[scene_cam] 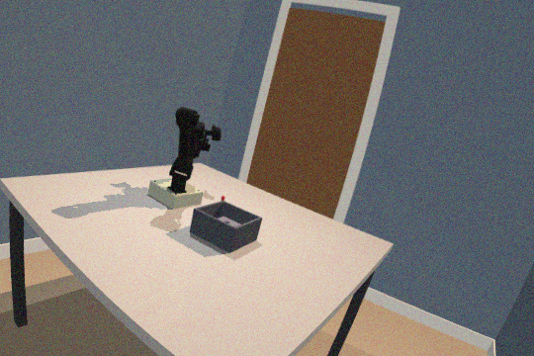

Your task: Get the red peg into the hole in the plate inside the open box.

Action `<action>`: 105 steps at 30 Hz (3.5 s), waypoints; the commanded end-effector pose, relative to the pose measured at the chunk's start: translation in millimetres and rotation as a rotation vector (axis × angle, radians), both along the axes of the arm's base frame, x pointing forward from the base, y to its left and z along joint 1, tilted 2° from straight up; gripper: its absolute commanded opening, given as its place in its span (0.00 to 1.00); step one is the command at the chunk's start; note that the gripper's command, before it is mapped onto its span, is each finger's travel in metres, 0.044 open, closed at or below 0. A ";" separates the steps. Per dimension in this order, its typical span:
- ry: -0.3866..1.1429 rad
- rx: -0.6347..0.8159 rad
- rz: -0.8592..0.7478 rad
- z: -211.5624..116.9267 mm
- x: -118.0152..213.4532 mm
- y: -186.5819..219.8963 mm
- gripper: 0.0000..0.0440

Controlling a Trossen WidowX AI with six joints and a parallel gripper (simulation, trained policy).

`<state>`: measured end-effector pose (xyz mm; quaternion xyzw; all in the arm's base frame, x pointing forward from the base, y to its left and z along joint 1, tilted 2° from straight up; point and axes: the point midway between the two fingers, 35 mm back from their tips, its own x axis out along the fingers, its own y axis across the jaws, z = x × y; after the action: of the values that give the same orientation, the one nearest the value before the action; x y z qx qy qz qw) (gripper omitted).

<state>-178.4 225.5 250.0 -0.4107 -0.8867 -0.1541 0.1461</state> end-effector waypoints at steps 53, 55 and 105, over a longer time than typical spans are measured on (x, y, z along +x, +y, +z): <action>-1.380 -0.679 -0.781 -49.4 276.2 70.1 1.00; -1.419 -0.739 -0.759 -51.7 286.7 59.4 1.00; -1.296 -1.488 0.016 -202.7 330.8 -71.5 1.00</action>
<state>152.0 155.9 58.4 -0.2348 -0.6703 0.2447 -0.6601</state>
